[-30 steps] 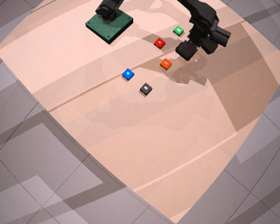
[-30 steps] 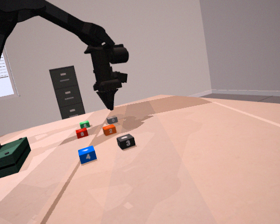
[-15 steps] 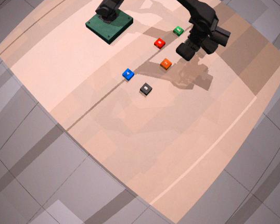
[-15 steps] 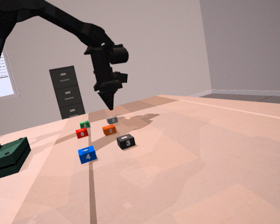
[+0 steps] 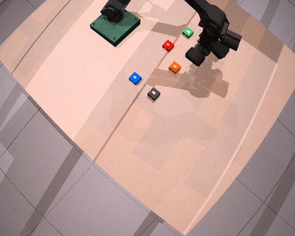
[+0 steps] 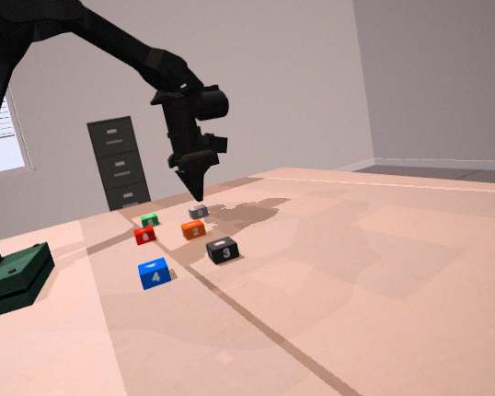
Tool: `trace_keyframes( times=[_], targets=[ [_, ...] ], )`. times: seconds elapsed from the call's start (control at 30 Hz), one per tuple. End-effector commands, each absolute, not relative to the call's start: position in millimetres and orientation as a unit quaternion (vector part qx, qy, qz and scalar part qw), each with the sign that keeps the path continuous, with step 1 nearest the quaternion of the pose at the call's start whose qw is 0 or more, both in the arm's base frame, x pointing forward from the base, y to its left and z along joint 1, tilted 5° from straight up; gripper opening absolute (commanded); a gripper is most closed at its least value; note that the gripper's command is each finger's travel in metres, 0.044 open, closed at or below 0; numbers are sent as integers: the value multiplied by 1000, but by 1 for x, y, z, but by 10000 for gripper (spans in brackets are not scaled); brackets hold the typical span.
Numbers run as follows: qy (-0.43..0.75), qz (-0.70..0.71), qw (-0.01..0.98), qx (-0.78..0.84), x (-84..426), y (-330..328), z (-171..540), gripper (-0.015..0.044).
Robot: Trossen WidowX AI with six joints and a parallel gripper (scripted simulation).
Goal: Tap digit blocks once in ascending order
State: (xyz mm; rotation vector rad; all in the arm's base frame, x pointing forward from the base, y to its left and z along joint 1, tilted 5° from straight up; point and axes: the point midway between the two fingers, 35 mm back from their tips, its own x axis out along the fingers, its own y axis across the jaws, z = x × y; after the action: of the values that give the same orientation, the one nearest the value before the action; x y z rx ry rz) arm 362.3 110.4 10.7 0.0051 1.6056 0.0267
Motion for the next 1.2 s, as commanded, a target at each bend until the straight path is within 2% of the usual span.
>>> trace_keyframes(
  times=[0.0,0.43,0.53,0.73,0.93,1.17],
  targets=[
    [725,9,689,3,359,110,-1,20],
    [725,9,689,3,358,110,-5,20],
    [724,9,689,3,360,110,22,20],
    [725,9,689,3,361,110,28,20],
    [725,9,689,3,365,108,103,20],
    [725,9,689,3,362,97,106,20]
  ],
)
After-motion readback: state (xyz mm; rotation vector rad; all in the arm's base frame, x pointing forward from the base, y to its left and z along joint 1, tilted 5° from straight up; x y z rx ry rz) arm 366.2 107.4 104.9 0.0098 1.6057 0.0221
